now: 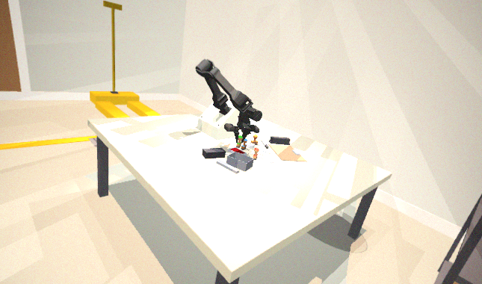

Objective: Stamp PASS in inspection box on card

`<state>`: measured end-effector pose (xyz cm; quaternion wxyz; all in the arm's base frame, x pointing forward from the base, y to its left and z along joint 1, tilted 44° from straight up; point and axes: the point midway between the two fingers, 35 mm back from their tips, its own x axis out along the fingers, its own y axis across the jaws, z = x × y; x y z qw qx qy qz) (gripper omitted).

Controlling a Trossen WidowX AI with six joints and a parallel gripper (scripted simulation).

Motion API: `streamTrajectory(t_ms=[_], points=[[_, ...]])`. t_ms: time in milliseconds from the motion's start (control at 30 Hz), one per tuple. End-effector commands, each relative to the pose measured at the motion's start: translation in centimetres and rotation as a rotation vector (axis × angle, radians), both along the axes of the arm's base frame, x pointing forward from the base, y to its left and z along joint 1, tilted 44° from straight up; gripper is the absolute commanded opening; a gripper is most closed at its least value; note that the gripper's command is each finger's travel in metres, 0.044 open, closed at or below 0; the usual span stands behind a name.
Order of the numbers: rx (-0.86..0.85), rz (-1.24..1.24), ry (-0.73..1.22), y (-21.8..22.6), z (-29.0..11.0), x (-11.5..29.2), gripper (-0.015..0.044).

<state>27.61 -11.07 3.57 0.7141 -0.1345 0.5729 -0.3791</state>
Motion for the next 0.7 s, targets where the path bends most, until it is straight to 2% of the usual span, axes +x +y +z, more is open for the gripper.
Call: streamTrajectory(t_ms=[0, 500, 667], points=[[-0.003, -0.003, -0.004, 0.5, 0.7, 0.0, 0.0000], [-0.003, 0.002, -0.001, 1.9, 2.1, -0.2, 0.0000], [-0.005, 0.109, 0.100, 3.1, 1.2, 0.9, 0.0000]])
